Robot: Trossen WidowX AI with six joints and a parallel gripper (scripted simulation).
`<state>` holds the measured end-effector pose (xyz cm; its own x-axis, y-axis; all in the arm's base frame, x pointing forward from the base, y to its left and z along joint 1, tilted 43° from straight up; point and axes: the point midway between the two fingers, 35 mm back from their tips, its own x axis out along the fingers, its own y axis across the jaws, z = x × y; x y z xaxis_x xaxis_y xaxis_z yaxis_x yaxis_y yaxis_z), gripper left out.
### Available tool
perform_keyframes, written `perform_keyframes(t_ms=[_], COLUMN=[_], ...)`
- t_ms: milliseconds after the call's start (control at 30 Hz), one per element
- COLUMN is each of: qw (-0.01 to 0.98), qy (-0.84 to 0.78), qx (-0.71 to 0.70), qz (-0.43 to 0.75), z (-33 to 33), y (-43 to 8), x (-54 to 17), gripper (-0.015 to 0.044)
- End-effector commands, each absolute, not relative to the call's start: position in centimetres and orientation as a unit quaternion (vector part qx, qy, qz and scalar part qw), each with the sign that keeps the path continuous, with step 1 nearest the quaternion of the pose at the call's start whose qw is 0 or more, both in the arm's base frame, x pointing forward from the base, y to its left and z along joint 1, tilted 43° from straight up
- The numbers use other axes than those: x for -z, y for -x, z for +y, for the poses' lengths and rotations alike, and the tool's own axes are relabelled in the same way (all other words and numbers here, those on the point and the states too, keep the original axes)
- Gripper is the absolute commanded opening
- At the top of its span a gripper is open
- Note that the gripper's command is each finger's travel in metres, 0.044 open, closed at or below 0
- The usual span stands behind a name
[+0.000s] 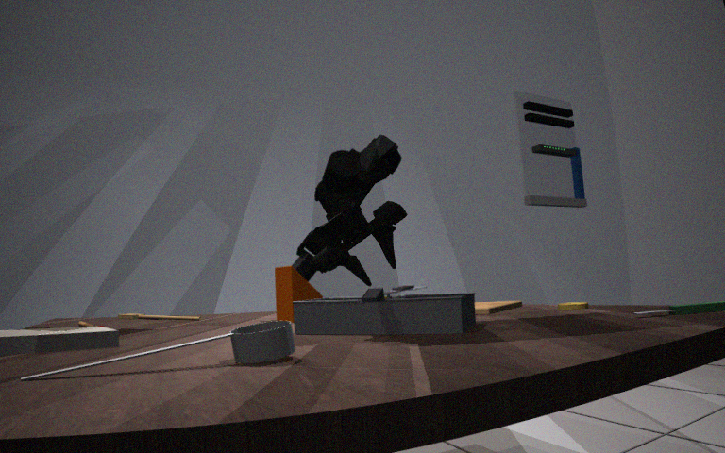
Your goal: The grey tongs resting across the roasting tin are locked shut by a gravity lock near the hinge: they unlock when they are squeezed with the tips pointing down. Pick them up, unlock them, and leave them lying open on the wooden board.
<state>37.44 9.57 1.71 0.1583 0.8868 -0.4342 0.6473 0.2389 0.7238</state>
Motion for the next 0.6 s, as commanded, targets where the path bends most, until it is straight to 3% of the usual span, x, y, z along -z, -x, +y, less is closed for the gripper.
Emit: perform_keyframes(t_ms=[0, 567], qw=[0.461, 0.462], qy=[-0.602, -0.601], qx=[-0.126, -0.125], qz=[0.64, 0.64], z=[10.2, 12.6], y=[-37.4, -37.9], x=[-1.2, 0.1], gripper=[0.026, 0.026])
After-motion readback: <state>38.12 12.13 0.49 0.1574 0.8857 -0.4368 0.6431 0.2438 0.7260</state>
